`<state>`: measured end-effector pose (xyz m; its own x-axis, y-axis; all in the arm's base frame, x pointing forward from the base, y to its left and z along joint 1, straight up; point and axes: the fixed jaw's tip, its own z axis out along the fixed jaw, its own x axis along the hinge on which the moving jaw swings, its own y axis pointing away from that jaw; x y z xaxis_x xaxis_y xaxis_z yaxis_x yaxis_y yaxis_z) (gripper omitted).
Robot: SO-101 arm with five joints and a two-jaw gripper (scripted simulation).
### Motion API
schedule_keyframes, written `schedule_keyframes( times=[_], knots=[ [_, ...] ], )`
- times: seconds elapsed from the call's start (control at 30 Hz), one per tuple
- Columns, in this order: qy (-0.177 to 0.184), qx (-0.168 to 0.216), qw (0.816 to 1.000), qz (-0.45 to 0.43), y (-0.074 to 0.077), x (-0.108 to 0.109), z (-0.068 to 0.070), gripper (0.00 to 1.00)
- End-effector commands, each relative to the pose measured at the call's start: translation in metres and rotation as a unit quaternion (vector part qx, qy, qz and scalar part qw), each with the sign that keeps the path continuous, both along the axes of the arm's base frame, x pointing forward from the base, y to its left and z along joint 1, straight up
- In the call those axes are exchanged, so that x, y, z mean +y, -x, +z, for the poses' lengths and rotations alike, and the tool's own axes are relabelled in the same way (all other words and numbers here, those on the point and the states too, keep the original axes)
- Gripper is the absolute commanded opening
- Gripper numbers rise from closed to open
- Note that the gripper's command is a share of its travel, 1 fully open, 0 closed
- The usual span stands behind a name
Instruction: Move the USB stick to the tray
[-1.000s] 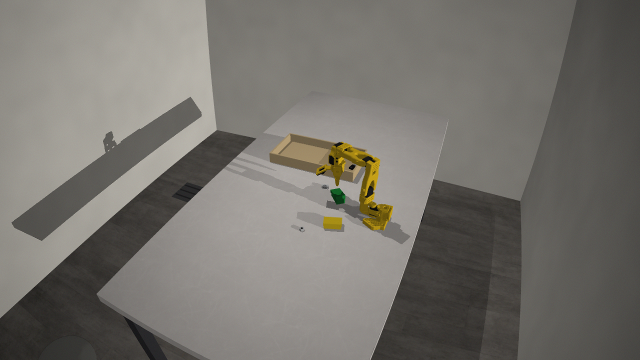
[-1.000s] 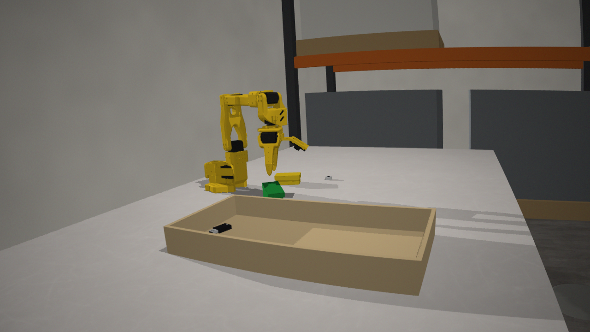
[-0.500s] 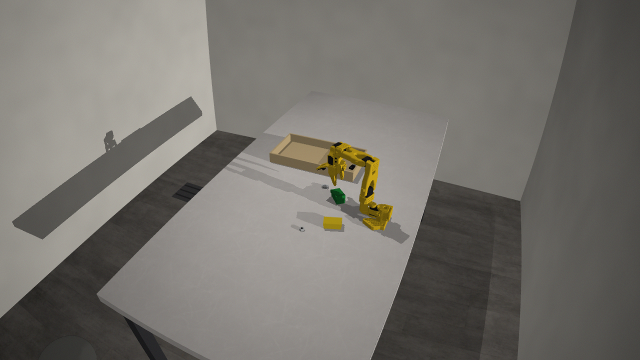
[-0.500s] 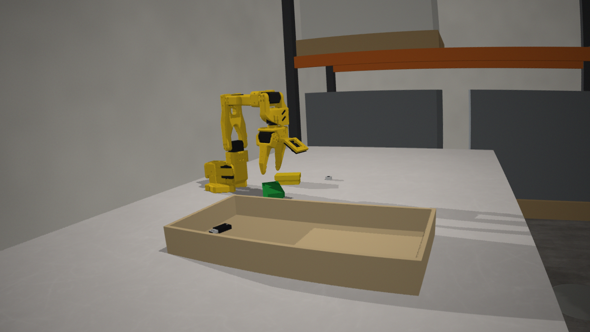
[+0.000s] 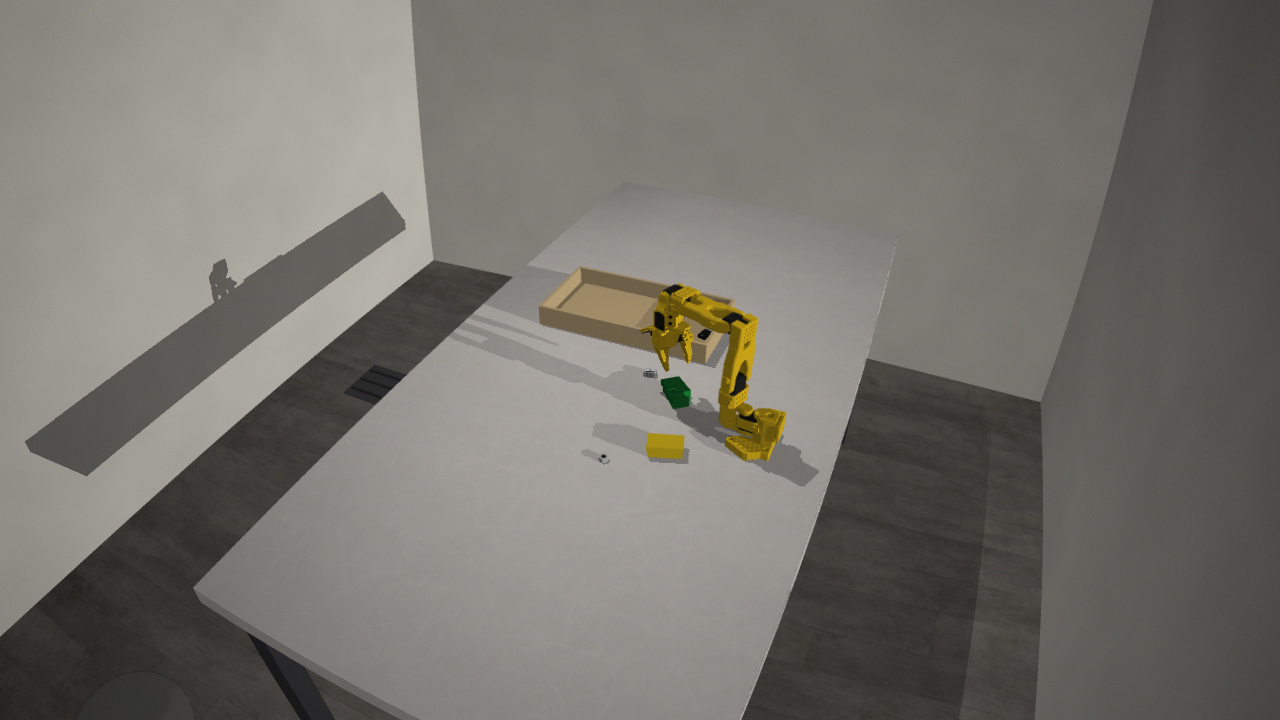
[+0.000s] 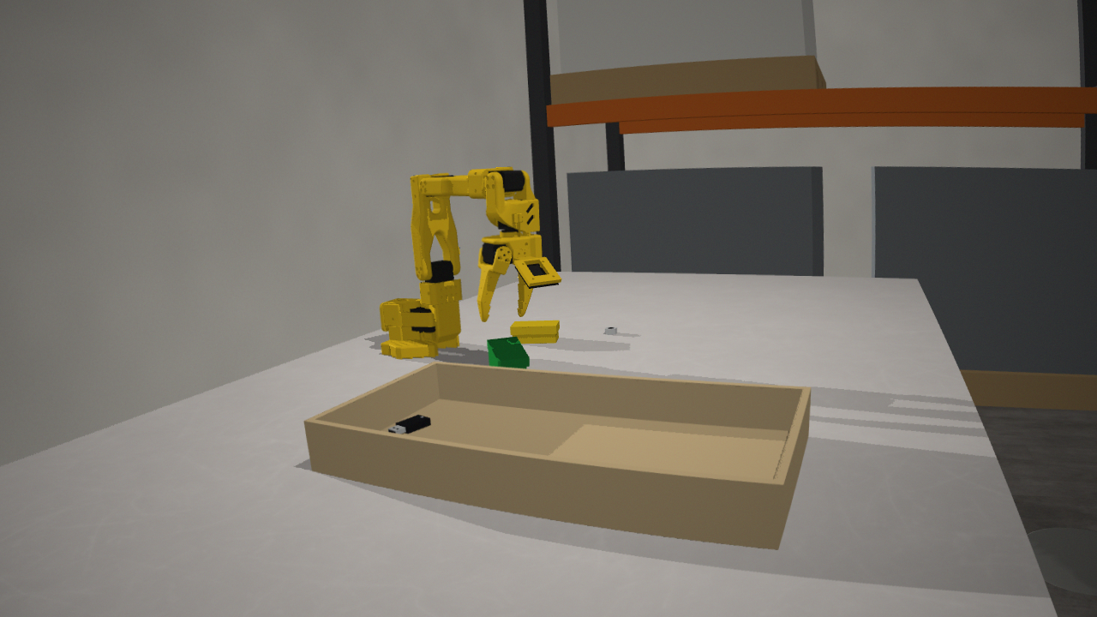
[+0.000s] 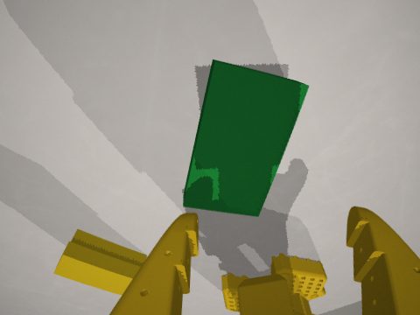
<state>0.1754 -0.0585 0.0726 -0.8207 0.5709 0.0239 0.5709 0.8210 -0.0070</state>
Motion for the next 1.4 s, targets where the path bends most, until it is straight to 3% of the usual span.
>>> schedule_keyframes(
  times=[0.0, 0.43, 1.37],
  knots=[
    [0.004, -0.012, 0.999, -0.029, -0.0044, 0.0005, 0.0054, 0.29],
    [0.005, -0.011, 0.994, -0.111, -0.0064, 0.0007, 0.0055, 0.29],
    [0.005, -0.011, 0.992, -0.129, -0.0068, 0.0007, 0.0056, 0.29]
  ],
)
